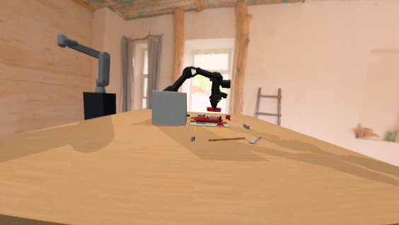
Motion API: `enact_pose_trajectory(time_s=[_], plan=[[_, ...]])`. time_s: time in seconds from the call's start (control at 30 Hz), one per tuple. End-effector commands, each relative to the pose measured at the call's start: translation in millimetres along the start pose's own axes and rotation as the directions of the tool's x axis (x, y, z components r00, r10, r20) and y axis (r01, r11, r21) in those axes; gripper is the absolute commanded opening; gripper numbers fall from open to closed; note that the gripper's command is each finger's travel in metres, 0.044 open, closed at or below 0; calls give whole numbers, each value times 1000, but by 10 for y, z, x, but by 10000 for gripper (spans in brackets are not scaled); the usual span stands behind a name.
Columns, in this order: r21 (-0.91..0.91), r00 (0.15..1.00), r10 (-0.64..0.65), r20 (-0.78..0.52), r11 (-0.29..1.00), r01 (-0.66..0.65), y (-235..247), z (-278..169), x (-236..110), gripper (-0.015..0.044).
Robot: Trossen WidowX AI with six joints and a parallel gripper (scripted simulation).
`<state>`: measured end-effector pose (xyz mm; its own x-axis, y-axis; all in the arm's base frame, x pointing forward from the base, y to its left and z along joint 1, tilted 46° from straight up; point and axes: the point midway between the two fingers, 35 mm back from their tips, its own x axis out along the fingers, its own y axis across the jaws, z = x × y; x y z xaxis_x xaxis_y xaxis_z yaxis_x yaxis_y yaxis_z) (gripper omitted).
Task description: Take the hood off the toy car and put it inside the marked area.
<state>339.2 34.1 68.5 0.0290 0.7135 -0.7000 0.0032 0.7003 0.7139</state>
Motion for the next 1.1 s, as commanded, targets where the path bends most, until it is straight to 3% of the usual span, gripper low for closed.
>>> enact_pose_trajectory(time_s=[0.0, 0.53, 1.07], plan=[[-7, 1000, -5, 5, 1000, 5, -4, 4, -169, 0], [2, 1000, -29, 11, 1000, 29, -903, 14, -165, 0], [-4, 1000, -23, 6, 1000, 23, -1915, -277, -200, 0]])
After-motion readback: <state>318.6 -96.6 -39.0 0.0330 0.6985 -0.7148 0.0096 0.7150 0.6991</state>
